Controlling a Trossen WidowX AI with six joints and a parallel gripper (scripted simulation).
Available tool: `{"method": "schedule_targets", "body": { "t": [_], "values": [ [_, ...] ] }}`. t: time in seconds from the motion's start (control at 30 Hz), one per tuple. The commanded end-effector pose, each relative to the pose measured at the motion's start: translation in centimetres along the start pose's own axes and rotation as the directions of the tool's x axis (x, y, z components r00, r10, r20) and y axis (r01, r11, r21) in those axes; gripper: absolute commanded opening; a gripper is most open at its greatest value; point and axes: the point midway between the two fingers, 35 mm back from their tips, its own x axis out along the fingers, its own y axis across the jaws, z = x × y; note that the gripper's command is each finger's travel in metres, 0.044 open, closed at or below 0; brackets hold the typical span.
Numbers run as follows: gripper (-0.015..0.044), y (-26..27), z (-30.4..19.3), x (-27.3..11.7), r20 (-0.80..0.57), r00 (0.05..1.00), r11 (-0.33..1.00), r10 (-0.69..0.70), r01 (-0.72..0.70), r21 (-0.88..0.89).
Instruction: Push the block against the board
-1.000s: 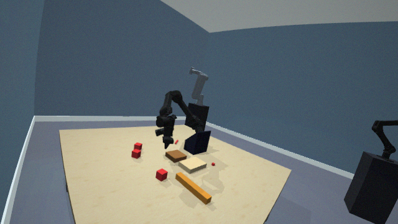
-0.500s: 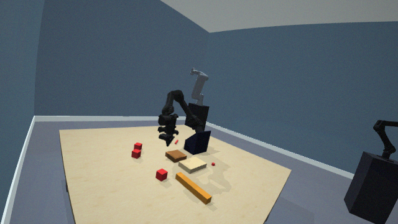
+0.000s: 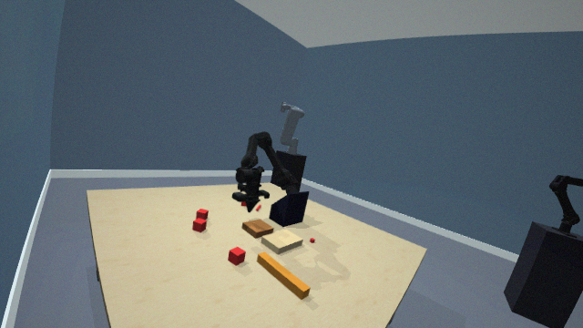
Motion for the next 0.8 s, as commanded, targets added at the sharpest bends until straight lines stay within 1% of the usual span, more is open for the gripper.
{"method": "schedule_targets", "body": {
  "t": [0.0,0.07,0.17,0.2,0.77],
  "values": [
    [0.0,-0.2,0.1,0.1,0.004,1.0,1.0,-0.001,0.0,0.031],
    [0.0,-0.2,0.1,1.0,0.003,1.0,1.0,0.0,0.0,0.031],
    [0.0,-0.3,0.2,4.7,0.007,1.0,1.0,-0.001,0.0,0.031],
    [0.0,-0.3,0.3,5.4,0.008,1.0,1.0,-0.001,0.001,0.031],
    [0.0,-0.2,-1.2,5.6,0.005,1.0,1.0,-0.001,0.0,0.031]
  ]
}}
